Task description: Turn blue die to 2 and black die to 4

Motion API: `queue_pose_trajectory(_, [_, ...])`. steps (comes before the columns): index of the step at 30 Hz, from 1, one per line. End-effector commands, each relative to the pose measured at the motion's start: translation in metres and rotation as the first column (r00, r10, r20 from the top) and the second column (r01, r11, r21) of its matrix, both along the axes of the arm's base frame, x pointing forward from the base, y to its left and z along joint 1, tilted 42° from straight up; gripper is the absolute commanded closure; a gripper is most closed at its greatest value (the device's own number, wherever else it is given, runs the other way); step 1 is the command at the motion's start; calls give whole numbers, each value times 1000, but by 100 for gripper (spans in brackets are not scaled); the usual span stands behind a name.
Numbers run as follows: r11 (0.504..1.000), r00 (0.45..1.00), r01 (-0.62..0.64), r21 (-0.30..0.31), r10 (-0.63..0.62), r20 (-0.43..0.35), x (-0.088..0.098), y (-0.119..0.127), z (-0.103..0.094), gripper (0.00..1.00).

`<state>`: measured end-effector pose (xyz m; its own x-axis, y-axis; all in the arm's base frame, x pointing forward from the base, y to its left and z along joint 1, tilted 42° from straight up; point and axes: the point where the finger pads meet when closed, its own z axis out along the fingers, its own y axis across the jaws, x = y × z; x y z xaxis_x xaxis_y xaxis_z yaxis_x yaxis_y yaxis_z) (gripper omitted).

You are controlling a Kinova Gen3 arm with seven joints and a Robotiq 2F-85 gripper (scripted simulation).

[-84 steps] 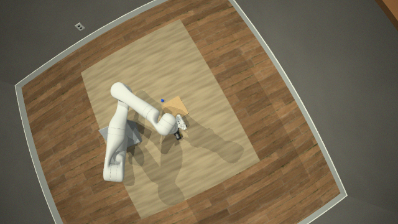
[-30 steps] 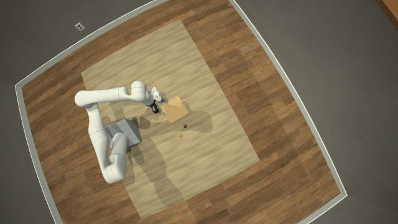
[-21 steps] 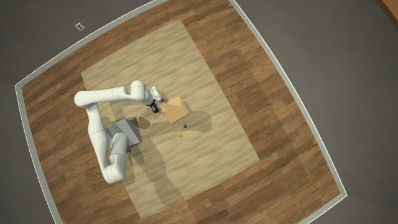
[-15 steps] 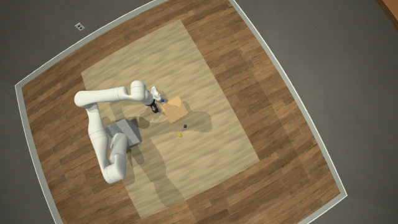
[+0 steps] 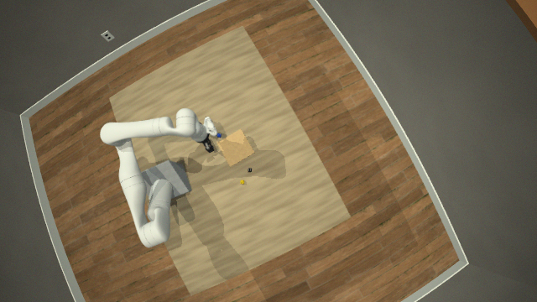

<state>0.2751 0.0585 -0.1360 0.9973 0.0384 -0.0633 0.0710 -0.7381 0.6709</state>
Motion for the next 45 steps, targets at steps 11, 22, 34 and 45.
queue_pose_trajectory(11, [1000, 1000, -1, 1, 1, 1, 0, 1, 0, 0])
queue_pose_trajectory(22, [1000, 1000, -1, 1, 1, 1, 1, 12, 12, 0])
queue_pose_trajectory(34, [1000, 1000, -1, 1, 1, 1, 2, 68, 75, 0])
queue_pose_trajectory(45, [1000, 1000, -1, 1, 1, 1, 2, 77, 84, 0])
